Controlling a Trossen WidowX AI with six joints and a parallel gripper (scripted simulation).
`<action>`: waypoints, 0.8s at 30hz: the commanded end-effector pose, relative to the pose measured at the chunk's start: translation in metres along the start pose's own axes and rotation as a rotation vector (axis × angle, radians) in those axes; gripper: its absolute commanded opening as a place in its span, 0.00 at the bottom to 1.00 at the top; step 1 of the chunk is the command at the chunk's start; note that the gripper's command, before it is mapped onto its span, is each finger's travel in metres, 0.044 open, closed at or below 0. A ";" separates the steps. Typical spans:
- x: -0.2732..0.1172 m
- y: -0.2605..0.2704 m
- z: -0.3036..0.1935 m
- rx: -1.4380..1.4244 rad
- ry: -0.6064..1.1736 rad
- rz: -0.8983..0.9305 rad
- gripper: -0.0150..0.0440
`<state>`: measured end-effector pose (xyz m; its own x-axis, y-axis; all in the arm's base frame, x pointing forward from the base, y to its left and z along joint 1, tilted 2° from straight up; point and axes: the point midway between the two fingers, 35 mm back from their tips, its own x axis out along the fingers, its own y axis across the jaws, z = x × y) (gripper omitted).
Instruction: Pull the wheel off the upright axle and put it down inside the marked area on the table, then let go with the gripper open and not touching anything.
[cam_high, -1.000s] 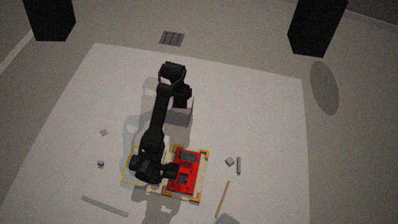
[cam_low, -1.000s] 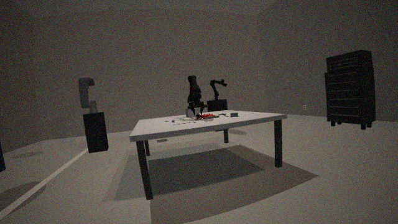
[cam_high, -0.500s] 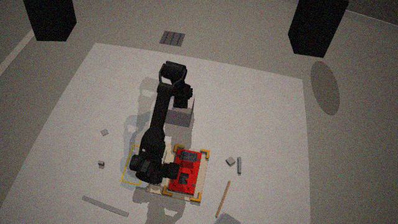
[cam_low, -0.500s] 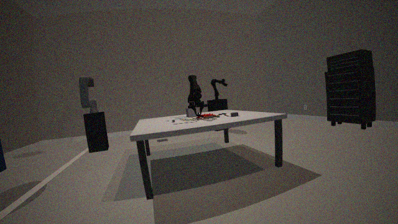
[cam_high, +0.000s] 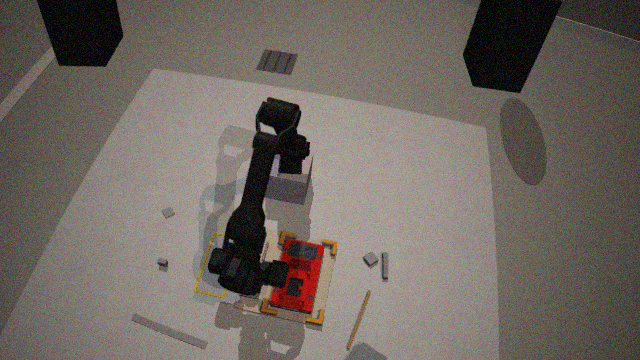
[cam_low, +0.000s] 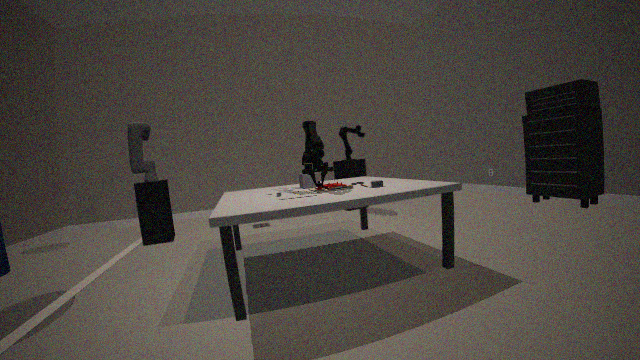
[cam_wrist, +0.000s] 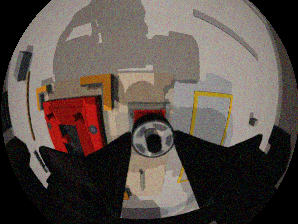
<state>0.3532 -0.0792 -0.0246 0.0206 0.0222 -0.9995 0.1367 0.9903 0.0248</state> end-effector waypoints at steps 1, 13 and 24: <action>-0.002 0.000 0.000 0.000 -0.001 0.000 0.25; -0.006 0.000 0.000 0.001 -0.001 0.000 0.25; -0.010 0.000 0.001 0.001 -0.001 0.000 0.25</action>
<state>0.3540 -0.0794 -0.0219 0.0172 0.0232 -0.9996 0.1368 0.9903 0.0254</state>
